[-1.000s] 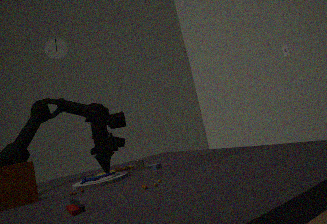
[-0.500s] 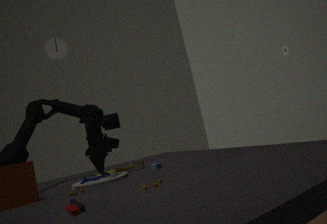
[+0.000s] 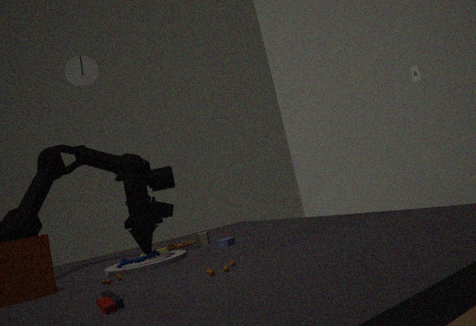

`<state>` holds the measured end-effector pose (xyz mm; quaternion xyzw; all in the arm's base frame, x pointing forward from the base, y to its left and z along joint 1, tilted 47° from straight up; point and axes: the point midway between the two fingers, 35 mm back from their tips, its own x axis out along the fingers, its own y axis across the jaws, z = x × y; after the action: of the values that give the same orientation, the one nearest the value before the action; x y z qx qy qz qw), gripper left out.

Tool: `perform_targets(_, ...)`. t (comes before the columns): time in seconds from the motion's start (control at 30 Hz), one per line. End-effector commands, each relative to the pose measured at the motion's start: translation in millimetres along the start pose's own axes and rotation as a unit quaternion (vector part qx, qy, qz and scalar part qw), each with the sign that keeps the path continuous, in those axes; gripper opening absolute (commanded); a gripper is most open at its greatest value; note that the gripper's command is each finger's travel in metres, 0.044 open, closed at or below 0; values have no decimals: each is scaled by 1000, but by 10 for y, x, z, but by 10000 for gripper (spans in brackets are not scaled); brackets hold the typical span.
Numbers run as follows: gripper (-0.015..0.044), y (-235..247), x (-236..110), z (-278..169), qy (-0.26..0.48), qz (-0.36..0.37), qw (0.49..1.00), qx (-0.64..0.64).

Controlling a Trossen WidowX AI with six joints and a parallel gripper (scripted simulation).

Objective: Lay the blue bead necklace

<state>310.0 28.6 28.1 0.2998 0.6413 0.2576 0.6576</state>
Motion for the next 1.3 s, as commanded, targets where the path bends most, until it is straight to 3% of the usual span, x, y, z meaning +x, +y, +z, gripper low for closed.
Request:
perform_targets(0.0,210,-1,-5,4,-1,0,1000,0)
perform_targets(0.3,440,0,-17,-2,1,1,1000,2)
perform_targets(1.27,440,0,-50,-2,2,2,1000,1)
